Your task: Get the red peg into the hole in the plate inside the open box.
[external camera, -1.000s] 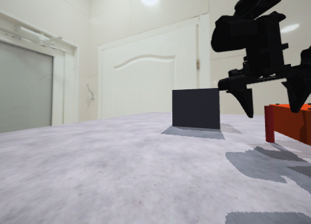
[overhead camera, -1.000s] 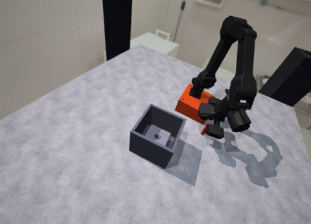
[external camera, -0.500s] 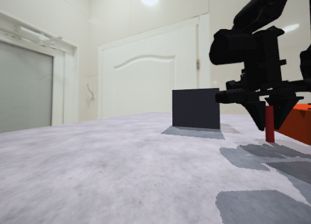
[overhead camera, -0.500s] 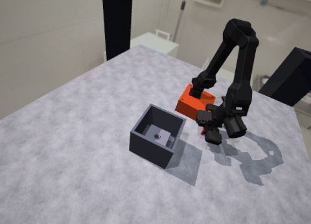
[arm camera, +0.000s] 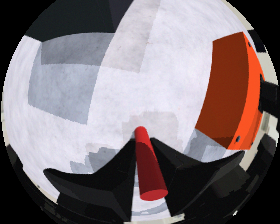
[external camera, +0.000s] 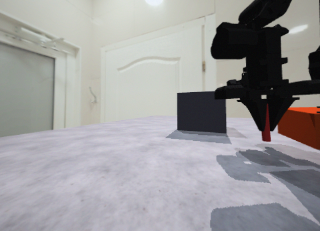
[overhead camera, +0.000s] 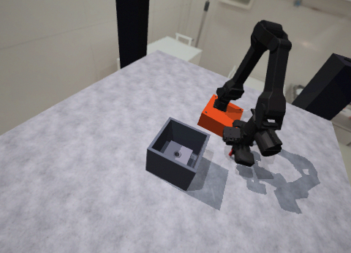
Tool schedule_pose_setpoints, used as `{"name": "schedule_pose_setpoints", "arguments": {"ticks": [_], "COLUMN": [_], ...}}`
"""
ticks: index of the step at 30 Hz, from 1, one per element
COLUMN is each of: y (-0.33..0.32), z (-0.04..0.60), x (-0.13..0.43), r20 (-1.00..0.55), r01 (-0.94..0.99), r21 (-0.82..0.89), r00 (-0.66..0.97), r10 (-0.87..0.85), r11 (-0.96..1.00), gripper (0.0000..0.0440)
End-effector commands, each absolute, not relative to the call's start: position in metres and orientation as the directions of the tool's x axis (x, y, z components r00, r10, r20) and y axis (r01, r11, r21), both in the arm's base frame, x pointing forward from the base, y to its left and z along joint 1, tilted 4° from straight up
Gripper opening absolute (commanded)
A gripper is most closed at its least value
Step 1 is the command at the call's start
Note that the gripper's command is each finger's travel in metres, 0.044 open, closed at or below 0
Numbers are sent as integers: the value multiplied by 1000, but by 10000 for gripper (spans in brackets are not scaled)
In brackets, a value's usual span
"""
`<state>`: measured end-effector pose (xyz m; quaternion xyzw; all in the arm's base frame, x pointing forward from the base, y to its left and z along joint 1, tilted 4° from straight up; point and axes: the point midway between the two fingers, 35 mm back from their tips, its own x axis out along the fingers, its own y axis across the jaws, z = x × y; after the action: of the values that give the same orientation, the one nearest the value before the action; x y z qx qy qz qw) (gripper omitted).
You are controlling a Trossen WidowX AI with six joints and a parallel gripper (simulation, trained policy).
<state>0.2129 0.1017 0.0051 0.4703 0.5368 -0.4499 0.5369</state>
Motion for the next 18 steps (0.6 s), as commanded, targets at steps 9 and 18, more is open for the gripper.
{"name": "schedule_pose_setpoints", "arguments": {"ticks": [9,18], "y": [103,94], "z": [48,87], "x": [238,257], "r20": [-987,-971], "r01": [979,960], "r21": [149,235], "r00": [140,225], "r10": [77,80], "r11": [137,150], "gripper": [0,0]}}
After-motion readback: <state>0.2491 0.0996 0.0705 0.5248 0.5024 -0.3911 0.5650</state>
